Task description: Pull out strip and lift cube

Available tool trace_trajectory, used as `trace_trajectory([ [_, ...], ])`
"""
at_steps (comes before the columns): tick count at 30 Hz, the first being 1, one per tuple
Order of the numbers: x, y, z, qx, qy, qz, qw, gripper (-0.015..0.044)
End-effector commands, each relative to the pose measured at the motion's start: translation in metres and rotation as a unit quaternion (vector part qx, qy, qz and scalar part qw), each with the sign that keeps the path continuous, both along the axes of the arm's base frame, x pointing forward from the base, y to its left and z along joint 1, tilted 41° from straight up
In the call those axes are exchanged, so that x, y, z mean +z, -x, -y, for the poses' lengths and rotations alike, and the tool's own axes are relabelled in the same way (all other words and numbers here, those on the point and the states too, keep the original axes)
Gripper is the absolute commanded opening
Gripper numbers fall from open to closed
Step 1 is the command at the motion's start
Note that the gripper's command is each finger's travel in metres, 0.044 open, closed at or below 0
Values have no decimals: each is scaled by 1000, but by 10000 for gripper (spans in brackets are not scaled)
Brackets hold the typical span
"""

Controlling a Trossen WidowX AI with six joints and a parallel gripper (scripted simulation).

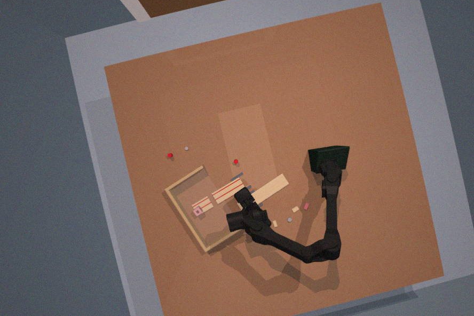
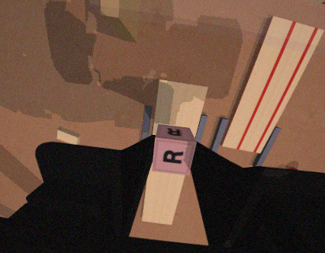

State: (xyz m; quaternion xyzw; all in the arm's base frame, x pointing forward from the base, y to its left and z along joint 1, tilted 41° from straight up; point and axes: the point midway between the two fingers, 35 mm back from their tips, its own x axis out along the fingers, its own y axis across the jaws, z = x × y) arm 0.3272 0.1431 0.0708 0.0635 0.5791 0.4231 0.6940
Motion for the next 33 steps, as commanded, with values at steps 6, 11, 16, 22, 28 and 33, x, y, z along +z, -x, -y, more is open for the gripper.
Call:
trace_trajectory([
  [6,1,20,13,3,-1,-4,1000,0],
  [11,-4,38,20,3,0,-4,1000,0],
  [16,-9,53,25,3,0,-5,1000,0],
  [22,2,53,36,3,0,-5,1000,0],
  [28,18,52,50,3,1,-5,1000,0],
  [33,18,52,50,3,1,-5,1000,0],
])
